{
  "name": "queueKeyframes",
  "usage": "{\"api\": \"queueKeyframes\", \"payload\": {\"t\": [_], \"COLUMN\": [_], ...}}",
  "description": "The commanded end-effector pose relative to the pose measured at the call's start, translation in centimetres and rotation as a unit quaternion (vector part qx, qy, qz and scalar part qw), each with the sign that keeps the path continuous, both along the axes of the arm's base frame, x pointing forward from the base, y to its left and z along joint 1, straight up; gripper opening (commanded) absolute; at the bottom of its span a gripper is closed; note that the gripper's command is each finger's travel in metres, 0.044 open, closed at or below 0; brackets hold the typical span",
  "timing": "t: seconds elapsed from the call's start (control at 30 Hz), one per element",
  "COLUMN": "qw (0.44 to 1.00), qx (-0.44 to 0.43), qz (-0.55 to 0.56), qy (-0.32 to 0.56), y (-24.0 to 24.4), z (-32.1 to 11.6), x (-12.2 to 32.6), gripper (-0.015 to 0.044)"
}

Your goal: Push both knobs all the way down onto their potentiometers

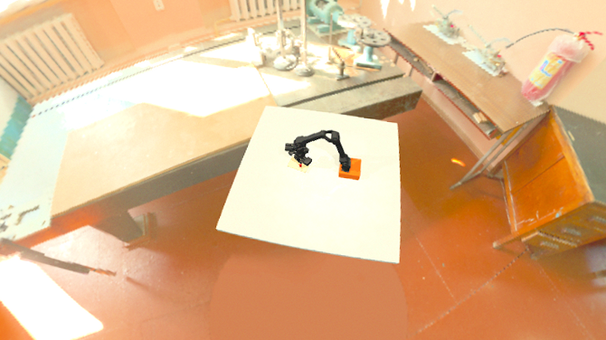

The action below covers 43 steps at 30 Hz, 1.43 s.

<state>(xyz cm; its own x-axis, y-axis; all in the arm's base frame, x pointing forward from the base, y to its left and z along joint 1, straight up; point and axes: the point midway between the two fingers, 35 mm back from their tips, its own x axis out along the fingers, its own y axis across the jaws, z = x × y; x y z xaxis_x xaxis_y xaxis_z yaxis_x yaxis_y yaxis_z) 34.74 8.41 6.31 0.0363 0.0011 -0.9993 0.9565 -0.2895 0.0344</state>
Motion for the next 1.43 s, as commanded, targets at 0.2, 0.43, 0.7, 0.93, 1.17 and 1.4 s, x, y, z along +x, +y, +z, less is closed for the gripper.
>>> {"api": "queueKeyframes", "payload": {"t": [0.2, 0.43, 0.7, 0.93, 1.17, 1.4], "qw": [1.000, 1.000, 1.000, 1.000, 1.000, 1.000], "qx": [0.000, 0.000, 0.000, 0.000, 0.000, 0.000], "qz": [0.000, -0.001, -0.001, -0.001, -0.001, -0.001], "qy": [0.002, 0.004, 0.004, 0.004, 0.004, 0.004], "y": [-1.2, -4.2, -4.4, -4.4, -4.4, -4.4], "z": [1.0, 2.1, 2.1, 2.1, 2.1, 2.1], "x": [-2.7, -10.7, -11.5, -11.5, -11.5, -11.5], "gripper": [0.0315, 0.0440, 0.0440, 0.0440, 0.0440, 0.0440]}}
